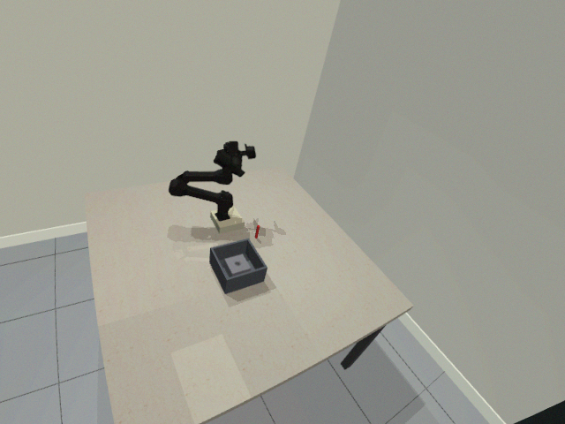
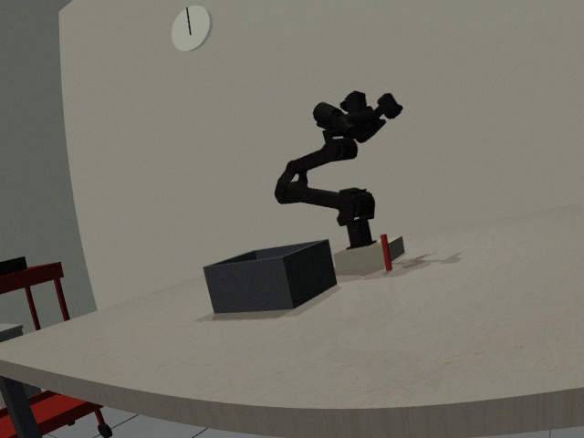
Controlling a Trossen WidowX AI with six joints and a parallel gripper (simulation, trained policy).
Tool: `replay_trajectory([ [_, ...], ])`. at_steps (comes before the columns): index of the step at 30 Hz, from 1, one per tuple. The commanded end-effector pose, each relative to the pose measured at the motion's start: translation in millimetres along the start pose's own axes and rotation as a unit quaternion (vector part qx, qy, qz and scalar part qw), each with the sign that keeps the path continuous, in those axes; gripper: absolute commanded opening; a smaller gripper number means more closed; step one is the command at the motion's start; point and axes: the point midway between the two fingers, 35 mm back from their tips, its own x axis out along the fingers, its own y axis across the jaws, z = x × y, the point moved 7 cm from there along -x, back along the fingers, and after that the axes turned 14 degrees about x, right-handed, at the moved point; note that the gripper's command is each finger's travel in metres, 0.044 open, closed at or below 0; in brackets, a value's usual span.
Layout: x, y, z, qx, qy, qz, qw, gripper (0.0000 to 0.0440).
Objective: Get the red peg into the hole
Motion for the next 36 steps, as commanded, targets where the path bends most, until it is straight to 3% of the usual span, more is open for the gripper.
replay_trajectory([
  [1,0,-3,3,0.006,-0.01,-0.013,1.0,0.0418],
  [3,-1,-10,7,0.022,-0.028,-0.039,0.999,0.044],
  [9,-6,-31,18,0.077,-0.073,-0.115,0.988,0.044],
  [18,-20,-62,30,0.151,-0.137,-0.233,0.951,0.044],
  [27,-41,-90,32,0.219,-0.193,-0.348,0.891,0.044],
  [36,-67,-112,27,0.283,-0.24,-0.456,0.809,0.044],
])
